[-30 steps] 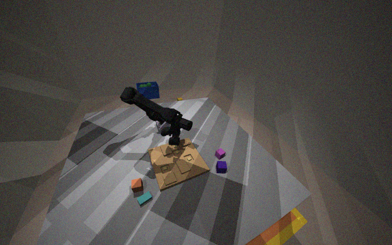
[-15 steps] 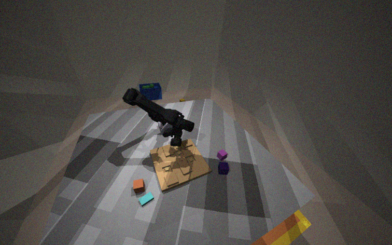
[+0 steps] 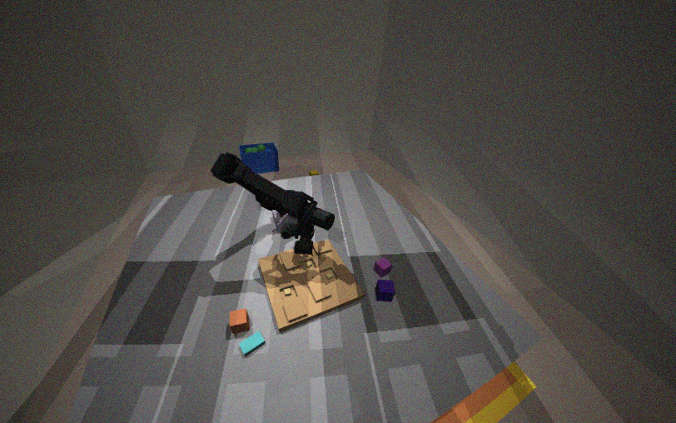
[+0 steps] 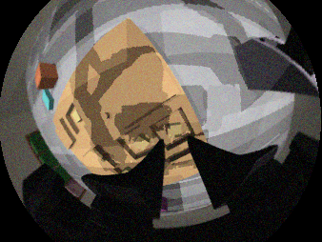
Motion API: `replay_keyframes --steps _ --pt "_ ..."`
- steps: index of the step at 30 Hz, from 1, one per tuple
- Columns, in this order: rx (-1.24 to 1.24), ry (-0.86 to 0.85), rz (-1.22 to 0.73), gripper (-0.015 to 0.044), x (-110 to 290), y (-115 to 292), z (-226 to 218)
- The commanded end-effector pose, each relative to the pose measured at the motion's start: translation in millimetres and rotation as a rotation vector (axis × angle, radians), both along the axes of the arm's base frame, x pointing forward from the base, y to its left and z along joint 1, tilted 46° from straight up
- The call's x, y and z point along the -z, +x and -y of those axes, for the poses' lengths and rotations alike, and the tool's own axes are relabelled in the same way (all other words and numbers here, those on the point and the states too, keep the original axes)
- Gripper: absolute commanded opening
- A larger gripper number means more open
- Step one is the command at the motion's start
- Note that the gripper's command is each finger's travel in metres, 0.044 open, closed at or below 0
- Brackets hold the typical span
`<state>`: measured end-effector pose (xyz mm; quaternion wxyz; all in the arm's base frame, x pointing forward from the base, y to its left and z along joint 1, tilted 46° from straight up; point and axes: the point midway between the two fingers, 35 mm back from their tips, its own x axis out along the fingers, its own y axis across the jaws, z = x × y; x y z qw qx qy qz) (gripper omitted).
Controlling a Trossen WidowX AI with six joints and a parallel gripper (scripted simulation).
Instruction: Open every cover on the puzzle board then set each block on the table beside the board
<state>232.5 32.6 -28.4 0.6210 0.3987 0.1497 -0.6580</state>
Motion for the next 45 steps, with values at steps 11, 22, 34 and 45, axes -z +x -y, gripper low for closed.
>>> replay_keyframes --steps 11,22,34,45 --pt "-0.001 -0.007 -0.007 0.0144 9.2 -0.4 11.8" --pt "-0.001 -0.007 -0.007 0.0144 10.2 -0.3 13.0" --pt "-0.001 -0.008 -0.007 0.0144 17.2 0.5 20.1" --pt "0.001 -0.003 -0.001 0.0090 16.6 1.8 18.3"
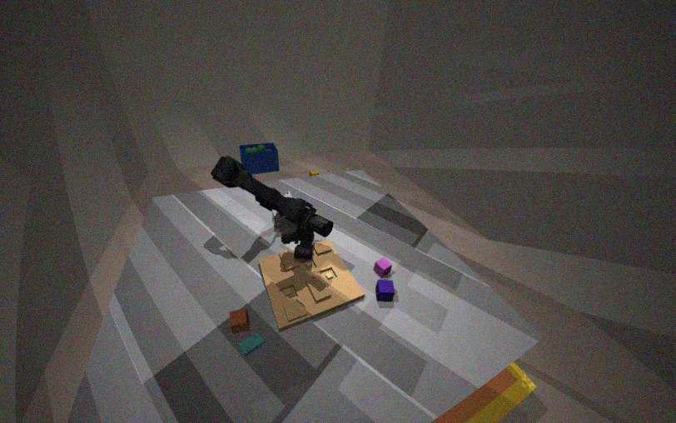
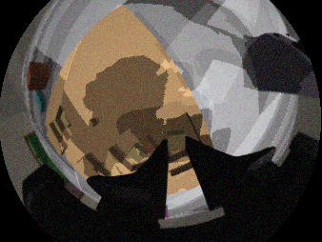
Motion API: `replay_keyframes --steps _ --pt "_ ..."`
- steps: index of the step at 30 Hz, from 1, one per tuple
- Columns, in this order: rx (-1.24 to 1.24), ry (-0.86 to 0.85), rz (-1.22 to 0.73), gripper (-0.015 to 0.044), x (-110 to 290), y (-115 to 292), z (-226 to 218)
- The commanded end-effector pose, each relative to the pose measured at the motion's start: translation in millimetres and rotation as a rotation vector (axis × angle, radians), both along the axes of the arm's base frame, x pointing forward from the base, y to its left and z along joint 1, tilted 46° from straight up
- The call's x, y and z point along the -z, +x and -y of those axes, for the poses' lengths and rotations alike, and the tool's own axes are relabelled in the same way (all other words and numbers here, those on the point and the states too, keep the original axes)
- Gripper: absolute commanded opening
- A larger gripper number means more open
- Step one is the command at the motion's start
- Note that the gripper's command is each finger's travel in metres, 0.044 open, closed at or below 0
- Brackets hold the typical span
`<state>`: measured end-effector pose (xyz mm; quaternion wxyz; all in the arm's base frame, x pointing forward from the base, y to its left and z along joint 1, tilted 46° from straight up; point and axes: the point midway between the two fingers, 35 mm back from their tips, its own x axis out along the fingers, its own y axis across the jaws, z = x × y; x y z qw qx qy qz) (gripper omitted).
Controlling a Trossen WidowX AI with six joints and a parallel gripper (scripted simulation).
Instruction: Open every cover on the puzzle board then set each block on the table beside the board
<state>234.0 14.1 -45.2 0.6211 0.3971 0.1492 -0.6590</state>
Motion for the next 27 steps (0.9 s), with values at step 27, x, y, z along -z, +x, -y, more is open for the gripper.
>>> replay_keyframes --steps 27 --pt "-0.002 0.001 -0.003 0.0080 -18.2 -2.5 -20.1"
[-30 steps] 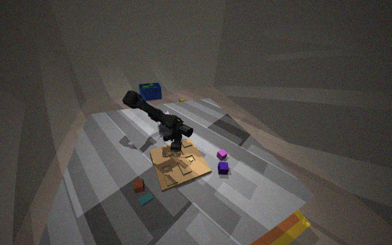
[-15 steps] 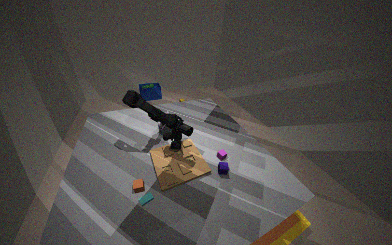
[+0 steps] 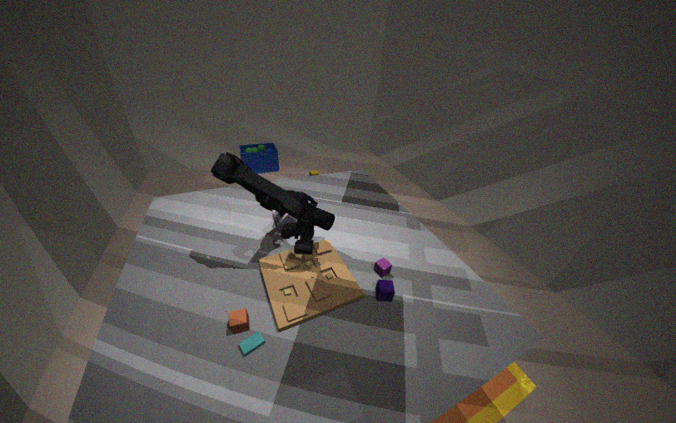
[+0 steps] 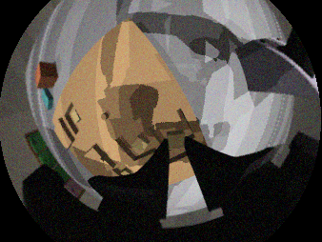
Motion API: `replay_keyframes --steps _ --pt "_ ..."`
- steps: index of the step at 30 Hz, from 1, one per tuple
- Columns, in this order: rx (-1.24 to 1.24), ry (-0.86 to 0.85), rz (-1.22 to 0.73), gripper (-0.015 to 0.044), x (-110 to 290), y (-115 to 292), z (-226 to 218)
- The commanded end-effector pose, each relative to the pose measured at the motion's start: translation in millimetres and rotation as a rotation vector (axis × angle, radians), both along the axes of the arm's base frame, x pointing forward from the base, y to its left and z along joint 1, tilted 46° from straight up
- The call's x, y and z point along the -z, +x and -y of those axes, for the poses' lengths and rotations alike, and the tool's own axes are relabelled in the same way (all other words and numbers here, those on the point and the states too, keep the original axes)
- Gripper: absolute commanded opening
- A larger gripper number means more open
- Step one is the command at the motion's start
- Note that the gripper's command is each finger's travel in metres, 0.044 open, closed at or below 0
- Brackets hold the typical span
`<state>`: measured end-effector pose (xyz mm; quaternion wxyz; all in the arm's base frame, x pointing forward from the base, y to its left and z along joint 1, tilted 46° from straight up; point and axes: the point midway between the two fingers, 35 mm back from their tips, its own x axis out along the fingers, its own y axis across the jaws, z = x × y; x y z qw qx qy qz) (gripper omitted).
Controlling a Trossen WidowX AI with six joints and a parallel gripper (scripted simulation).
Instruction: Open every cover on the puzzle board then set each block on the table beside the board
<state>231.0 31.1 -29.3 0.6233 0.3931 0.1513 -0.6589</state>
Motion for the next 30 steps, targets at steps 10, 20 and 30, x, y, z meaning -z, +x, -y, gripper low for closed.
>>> replay_keyframes --steps 10,20,30 --pt "0.004 0.003 0.002 0.0080 -11.5 -1.8 -12.1" --pt "0.003 0.004 0.002 0.0080 -23.6 -2.9 -25.0" --pt "0.003 0.004 0.001 0.0080 -41.8 -5.5 -43.2"
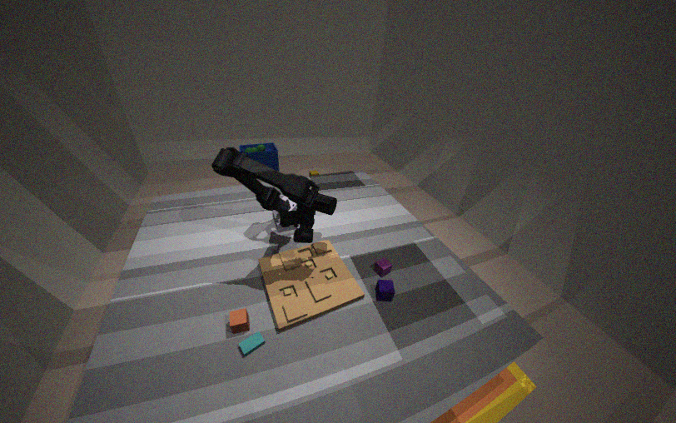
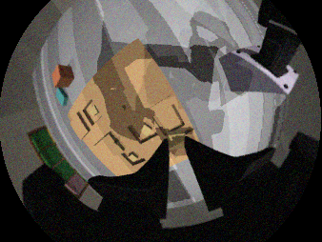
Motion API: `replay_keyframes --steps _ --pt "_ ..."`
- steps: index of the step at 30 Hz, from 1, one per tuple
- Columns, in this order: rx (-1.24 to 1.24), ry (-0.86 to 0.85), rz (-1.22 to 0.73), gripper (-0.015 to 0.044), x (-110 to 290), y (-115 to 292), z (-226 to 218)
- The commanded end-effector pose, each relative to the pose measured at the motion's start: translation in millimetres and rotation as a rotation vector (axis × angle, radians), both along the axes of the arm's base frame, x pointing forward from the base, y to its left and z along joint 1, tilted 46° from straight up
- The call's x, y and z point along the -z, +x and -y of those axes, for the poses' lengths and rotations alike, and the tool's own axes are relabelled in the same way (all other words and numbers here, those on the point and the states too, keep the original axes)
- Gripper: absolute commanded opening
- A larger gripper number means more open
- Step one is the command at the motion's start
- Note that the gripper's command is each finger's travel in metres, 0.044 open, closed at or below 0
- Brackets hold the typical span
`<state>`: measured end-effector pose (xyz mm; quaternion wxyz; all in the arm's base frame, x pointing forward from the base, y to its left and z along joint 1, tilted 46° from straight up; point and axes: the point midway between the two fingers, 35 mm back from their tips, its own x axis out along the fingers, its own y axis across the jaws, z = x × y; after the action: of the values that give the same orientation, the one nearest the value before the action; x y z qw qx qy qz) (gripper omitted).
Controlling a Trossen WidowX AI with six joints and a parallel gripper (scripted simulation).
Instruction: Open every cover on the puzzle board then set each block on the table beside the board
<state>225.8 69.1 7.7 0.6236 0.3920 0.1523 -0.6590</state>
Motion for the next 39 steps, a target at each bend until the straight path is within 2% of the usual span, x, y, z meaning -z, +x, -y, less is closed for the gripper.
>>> replay_keyframes --steps 1,12,39 --pt "0.005 0.004 0.004 0.0080 -6.6 -0.7 -6.9" --pt "0.004 0.007 0.004 0.0080 -1.4 8.0 -31.6" --pt "0.003 0.016 0.006 0.0080 61.5 30.7 -110.3"
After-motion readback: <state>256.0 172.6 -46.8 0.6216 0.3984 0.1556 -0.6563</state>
